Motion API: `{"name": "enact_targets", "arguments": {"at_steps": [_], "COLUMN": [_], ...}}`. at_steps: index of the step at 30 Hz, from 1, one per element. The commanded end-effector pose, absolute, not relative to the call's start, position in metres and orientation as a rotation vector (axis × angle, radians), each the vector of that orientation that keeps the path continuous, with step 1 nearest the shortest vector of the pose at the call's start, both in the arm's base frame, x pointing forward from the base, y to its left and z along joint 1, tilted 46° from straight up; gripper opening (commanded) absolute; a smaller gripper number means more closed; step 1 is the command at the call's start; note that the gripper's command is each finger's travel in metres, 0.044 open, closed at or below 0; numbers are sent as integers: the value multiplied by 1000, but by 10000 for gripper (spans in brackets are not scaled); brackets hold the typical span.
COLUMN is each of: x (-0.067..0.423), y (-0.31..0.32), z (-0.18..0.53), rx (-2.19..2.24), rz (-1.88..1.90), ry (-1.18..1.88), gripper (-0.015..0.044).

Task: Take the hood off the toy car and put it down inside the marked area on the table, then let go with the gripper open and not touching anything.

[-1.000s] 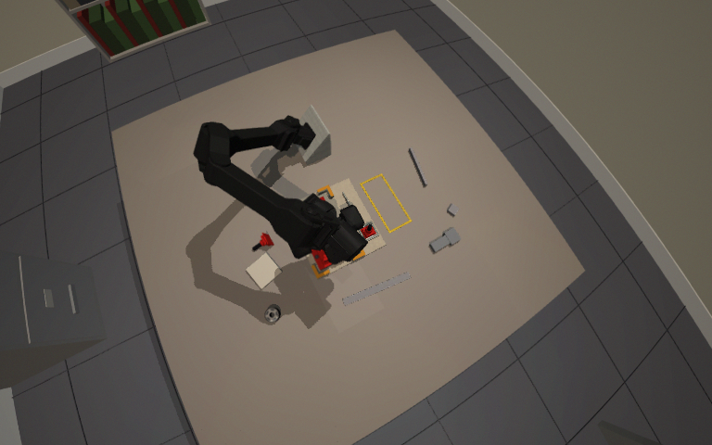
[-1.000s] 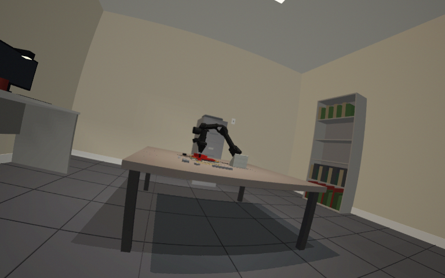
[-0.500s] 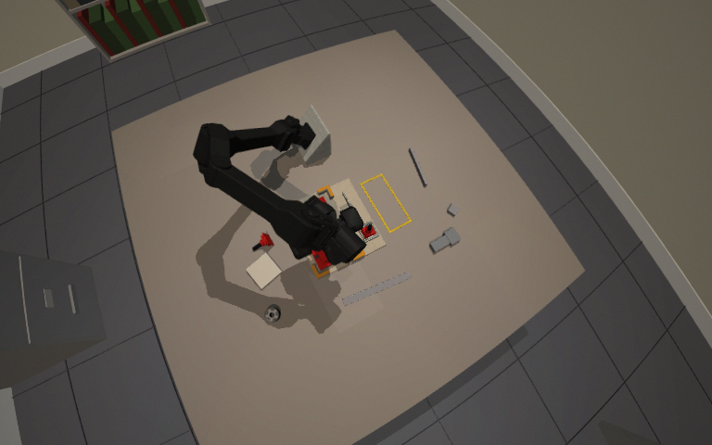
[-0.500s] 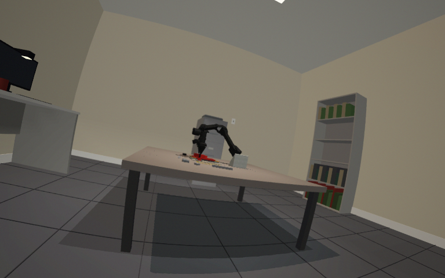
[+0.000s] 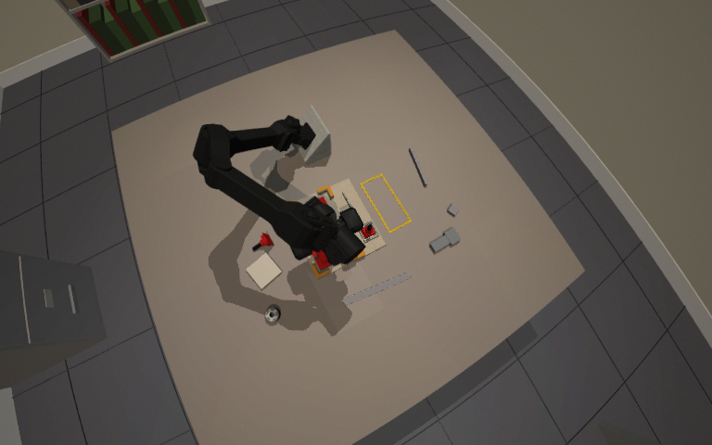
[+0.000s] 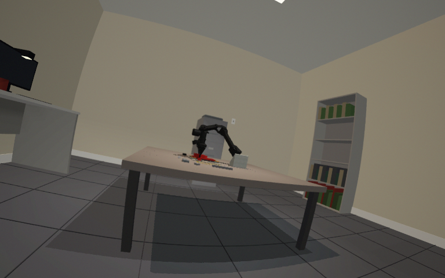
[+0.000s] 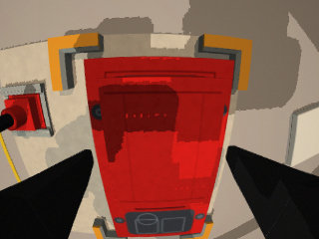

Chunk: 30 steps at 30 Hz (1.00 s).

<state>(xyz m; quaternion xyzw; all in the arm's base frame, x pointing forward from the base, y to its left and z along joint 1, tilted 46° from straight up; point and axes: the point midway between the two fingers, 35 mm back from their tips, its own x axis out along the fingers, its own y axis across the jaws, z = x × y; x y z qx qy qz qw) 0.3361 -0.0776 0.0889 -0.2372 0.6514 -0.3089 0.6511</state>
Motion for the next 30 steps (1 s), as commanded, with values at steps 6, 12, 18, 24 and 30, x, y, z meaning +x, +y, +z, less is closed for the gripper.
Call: {"name": "enact_targets", "arguments": {"at_steps": [6, 12, 18, 24, 30], "x": [336, 336, 336, 335, 336], "y": [-81, -84, -86, -88, -86], "z": [86, 84, 82, 80, 81], "rx": [-547, -547, -547, -547, -539], "rz": [-702, -702, -703, -703, -702], "ry": [1479, 1479, 1479, 1479, 1479], "gripper": [440, 440, 440, 440, 341]}}
